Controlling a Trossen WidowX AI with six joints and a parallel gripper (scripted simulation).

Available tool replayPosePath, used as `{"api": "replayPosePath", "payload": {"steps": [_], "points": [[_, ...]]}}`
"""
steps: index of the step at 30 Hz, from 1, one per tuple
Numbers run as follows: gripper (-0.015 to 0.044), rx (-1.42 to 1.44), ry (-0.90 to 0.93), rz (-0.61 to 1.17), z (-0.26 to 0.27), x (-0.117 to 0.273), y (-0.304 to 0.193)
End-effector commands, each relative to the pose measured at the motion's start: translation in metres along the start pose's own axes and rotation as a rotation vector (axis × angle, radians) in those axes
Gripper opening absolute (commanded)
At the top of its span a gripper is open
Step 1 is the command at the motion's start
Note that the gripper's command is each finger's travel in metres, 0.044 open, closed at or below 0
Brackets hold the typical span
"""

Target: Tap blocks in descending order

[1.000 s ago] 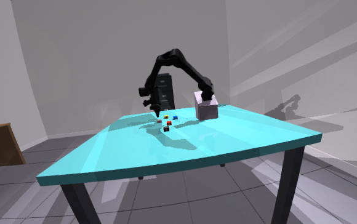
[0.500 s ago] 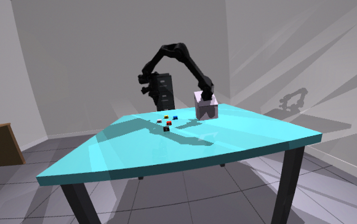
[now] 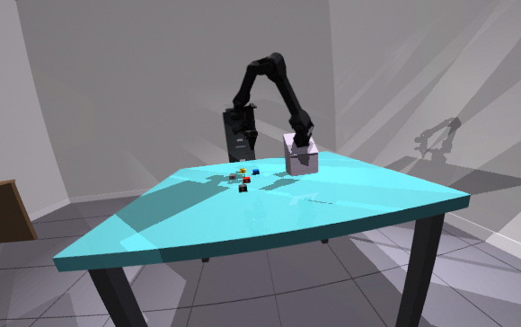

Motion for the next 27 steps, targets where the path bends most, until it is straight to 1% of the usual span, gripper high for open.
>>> {"api": "replayPosePath", "payload": {"steps": [1,3,5,11,27], "points": [[0.0020,0.005,-0.005,0.001,-0.001,-0.029,-0.003],[0.0020,0.006,-0.002,0.001,0.000,-0.066,-0.004],[0.0020,0.006,0.000,0.002,0.001,-0.079,-0.006],[0.0020,0.006,0.000,0.002,0.001,-0.080,-0.006],[0.0020,0.006,0.001,0.002,0.001,-0.106,-0.006]]}}
Point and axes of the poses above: the point midway between the two fingers, 35 mm back from their tips, its own x axis back along the fingers, its own z axis across the jaws, y = z × x, the point moved 4 cm from there along x, back along the fingers, and after that the axes turned 9 degrees about -x, right-handed, at the moved point
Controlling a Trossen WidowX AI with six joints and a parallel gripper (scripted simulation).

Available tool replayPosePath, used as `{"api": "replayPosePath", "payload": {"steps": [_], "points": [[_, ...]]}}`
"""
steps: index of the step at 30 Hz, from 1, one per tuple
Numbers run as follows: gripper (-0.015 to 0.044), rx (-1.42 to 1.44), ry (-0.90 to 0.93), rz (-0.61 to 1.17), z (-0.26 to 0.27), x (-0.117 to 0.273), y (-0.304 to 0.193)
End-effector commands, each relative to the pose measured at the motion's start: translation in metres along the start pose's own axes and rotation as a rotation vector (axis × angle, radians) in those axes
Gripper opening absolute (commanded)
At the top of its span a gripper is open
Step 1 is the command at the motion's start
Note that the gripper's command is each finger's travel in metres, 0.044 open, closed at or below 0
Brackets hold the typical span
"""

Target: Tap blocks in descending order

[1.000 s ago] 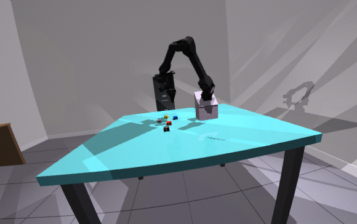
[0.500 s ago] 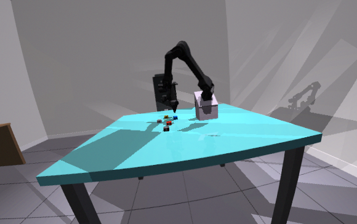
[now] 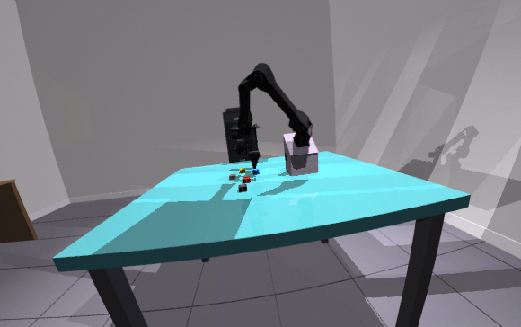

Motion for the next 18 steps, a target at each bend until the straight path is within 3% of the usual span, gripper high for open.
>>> {"api": "replayPosePath", "payload": {"steps": [1,9,13,18], "points": [[0.0020,-0.012,0.009,0.009,0.000,-0.009,-0.004],[0.0020,-0.012,0.010,0.009,0.001,-0.011,-0.005],[0.0020,-0.011,0.007,0.008,0.000,0.017,-0.004],[0.0020,-0.012,0.008,0.008,0.000,0.019,-0.004]]}}
Point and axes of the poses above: the point midway between the two fingers, 35 mm back from their tips, its own x axis back along the fingers, its own z axis across the jaws, y = z × x, the point moved 4 cm from there along x, back along the fingers, and after that the axes turned 9 degrees about -x, right-handed, at the moved point
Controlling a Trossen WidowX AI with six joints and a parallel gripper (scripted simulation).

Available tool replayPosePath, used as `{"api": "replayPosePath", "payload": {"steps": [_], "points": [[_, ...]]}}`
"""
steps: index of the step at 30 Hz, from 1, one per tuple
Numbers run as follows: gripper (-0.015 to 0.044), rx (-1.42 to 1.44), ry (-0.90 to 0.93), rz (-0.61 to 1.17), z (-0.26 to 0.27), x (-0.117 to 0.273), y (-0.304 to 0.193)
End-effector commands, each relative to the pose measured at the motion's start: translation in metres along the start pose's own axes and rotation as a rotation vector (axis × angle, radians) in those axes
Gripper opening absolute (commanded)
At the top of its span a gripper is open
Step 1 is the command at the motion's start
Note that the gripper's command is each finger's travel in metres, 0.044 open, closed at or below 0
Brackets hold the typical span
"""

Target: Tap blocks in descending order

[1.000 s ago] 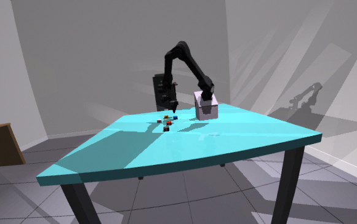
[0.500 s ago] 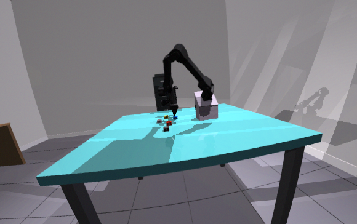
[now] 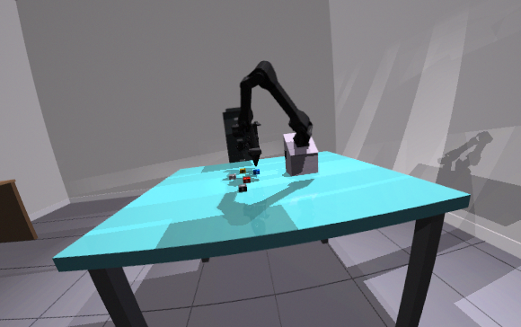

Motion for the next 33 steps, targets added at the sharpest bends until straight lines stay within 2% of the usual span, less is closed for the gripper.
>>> {"api": "replayPosePath", "payload": {"steps": [1,6,14,21,28,33], "points": [[0.0020,0.012,-0.009,-0.008,0.000,0.010,0.004],[0.0020,0.012,-0.013,-0.008,0.000,0.085,0.004],[0.0020,0.010,-0.020,-0.009,0.009,0.090,0.010],[0.0020,0.005,-0.048,-0.024,0.117,0.093,0.050],[0.0020,0.014,-0.007,-0.011,0.230,0.088,0.045],[0.0020,0.015,0.000,-0.008,0.240,0.087,0.042]]}}
Point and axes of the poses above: the point midway between the two fingers, 35 mm back from their tips, its own x axis back along the fingers, its own z axis across the jaws, y = z × x, the point moved 4 cm from there along x, back along the fingers, and after that the axes turned 9 degrees about -x, right-handed, at the moved point
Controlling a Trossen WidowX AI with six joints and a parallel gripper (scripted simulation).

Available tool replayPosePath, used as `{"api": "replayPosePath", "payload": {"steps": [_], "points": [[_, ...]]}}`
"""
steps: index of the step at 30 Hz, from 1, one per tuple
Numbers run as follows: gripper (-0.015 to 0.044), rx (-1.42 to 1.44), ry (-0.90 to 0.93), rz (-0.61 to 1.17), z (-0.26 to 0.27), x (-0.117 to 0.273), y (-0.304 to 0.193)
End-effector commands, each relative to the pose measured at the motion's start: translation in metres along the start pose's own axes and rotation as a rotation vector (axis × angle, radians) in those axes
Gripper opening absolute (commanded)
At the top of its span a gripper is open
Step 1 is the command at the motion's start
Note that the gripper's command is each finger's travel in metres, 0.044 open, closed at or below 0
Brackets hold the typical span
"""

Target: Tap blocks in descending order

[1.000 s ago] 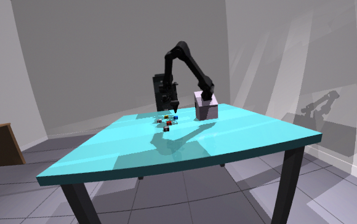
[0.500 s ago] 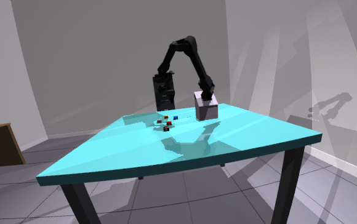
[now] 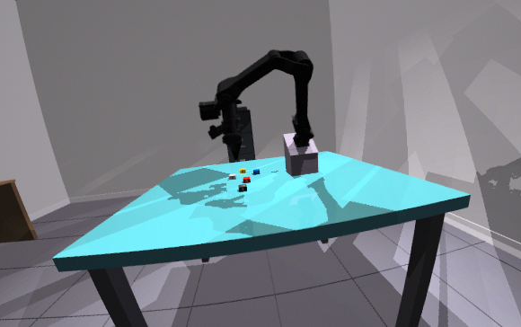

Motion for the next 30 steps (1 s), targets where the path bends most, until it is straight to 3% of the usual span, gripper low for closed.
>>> {"api": "replayPosePath", "payload": {"steps": [1,4,9,30], "points": [[0.0020,-0.015,0.010,-0.004,0.011,0.003,-0.001],[0.0020,-0.014,0.009,-0.005,0.011,-0.008,0.000],[0.0020,-0.014,0.013,-0.004,0.012,-0.076,-0.001],[0.0020,-0.015,0.014,-0.004,0.013,-0.101,-0.001]]}}
Point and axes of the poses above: the point midway between the two fingers, 35 mm back from their tips, its own x axis back along the fingers, its own z axis across the jaws, y = z × x, the point moved 4 cm from there along x, back along the fingers, and after that the axes turned 9 degrees about -x, right-handed, at the moved point
